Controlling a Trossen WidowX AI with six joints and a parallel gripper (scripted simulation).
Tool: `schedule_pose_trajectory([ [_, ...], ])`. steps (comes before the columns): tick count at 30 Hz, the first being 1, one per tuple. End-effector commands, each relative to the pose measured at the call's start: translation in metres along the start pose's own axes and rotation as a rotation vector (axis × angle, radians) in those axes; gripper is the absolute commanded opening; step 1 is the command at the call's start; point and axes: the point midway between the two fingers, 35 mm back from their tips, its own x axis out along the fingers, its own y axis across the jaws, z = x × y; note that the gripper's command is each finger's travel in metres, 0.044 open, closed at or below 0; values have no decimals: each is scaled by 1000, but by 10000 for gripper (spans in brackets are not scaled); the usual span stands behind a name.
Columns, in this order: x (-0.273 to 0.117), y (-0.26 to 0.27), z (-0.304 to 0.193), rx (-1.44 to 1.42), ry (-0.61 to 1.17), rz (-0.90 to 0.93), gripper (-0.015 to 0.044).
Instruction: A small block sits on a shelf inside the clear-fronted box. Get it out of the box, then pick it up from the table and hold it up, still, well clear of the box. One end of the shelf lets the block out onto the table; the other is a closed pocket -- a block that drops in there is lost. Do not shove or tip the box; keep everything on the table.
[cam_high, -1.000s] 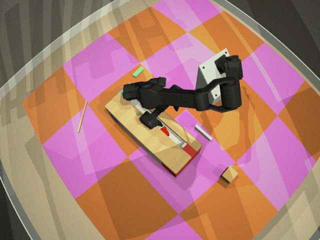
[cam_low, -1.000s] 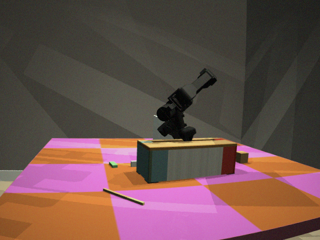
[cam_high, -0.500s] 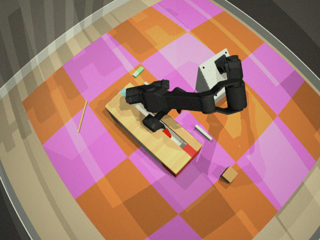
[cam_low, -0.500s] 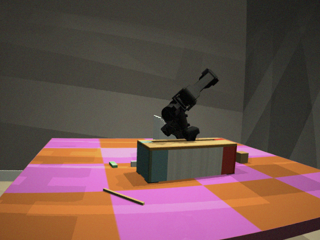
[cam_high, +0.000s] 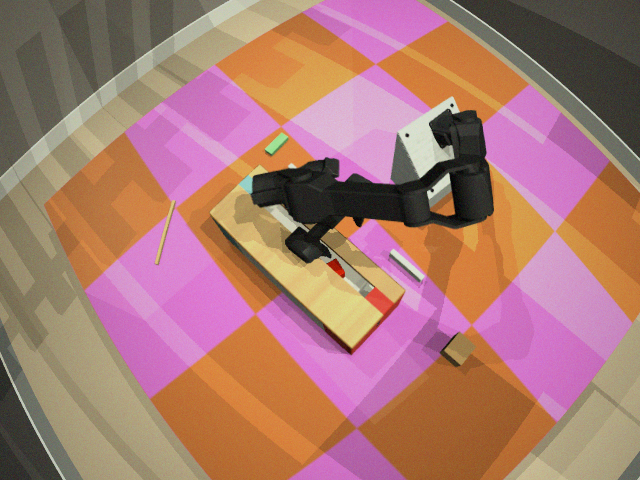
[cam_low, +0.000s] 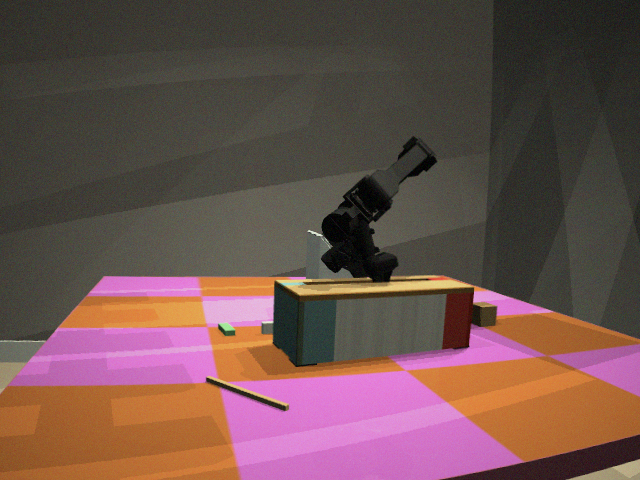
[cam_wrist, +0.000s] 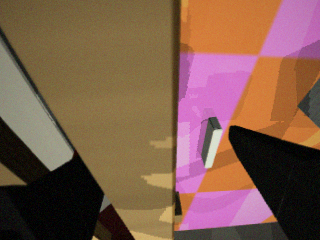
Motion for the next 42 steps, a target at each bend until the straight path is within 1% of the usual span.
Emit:
schedule_pose_trajectory([
  [1, 0, 0, 2, -2, -2, -4, 400],
  [42, 16, 1, -44, -1, 0, -4, 400],
])
